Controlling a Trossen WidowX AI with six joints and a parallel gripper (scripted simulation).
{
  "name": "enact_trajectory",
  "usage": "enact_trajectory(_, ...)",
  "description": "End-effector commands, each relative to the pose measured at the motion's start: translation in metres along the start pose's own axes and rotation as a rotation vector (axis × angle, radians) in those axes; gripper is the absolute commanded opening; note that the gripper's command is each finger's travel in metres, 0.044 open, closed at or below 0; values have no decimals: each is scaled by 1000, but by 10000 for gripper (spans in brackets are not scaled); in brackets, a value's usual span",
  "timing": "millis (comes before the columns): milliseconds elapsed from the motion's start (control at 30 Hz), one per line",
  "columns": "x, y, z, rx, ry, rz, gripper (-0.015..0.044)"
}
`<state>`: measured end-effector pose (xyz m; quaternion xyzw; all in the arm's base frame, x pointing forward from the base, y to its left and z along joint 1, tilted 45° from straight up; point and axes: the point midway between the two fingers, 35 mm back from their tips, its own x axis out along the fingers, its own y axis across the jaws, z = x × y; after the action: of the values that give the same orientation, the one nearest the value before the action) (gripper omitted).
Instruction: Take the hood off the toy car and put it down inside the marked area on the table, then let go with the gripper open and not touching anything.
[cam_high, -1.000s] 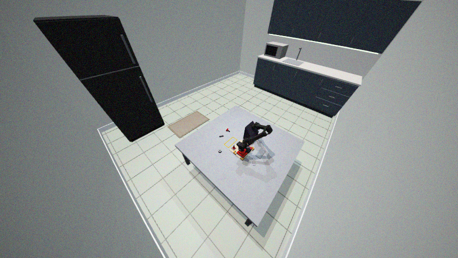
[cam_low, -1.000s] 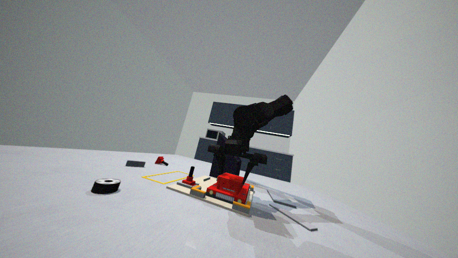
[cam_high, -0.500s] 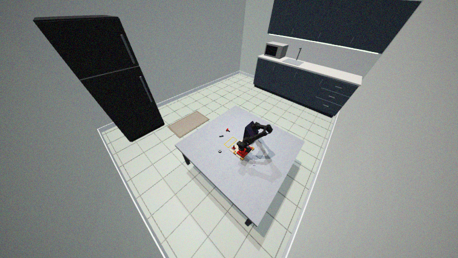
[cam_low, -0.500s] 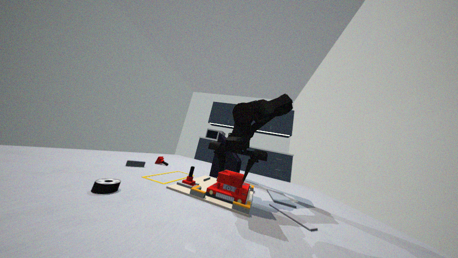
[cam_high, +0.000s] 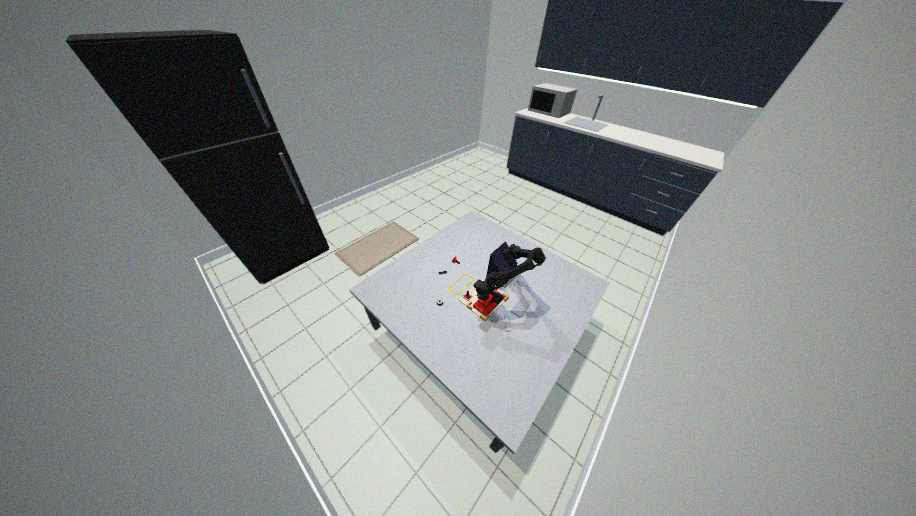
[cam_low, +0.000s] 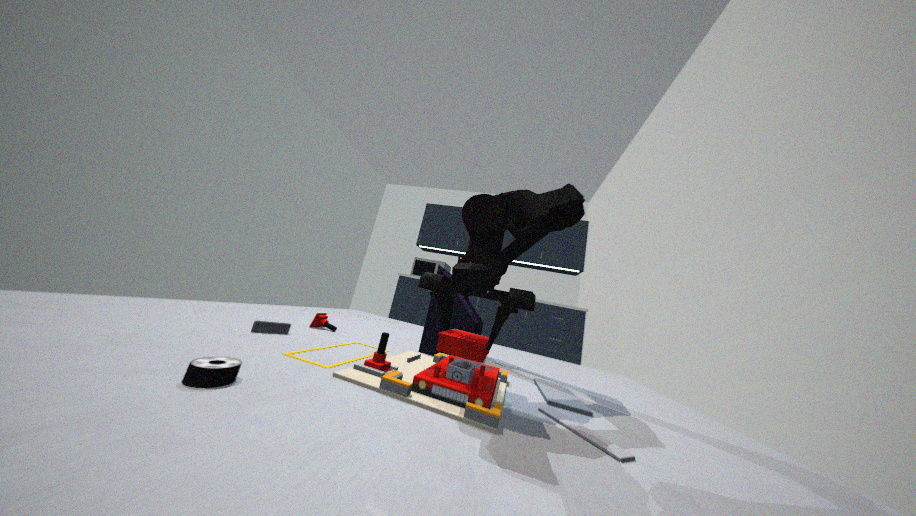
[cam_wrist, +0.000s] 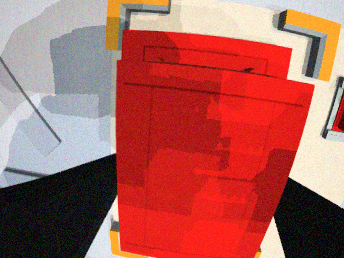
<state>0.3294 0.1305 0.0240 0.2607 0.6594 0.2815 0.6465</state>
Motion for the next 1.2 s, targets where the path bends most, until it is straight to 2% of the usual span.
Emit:
enact_trajectory(0,-22,1,4,-9,-19,4,0)
enact_trajectory(133,-36,1,3,-9,-19,4,0)
enact_trajectory(233,-30,-5,3,0,-16,-2,0)
enact_trajectory(700,-37,-95,11,1,-22,-31,0)
enact_trajectory(1167,-40,-182,-6,-3,-20,-28,0)
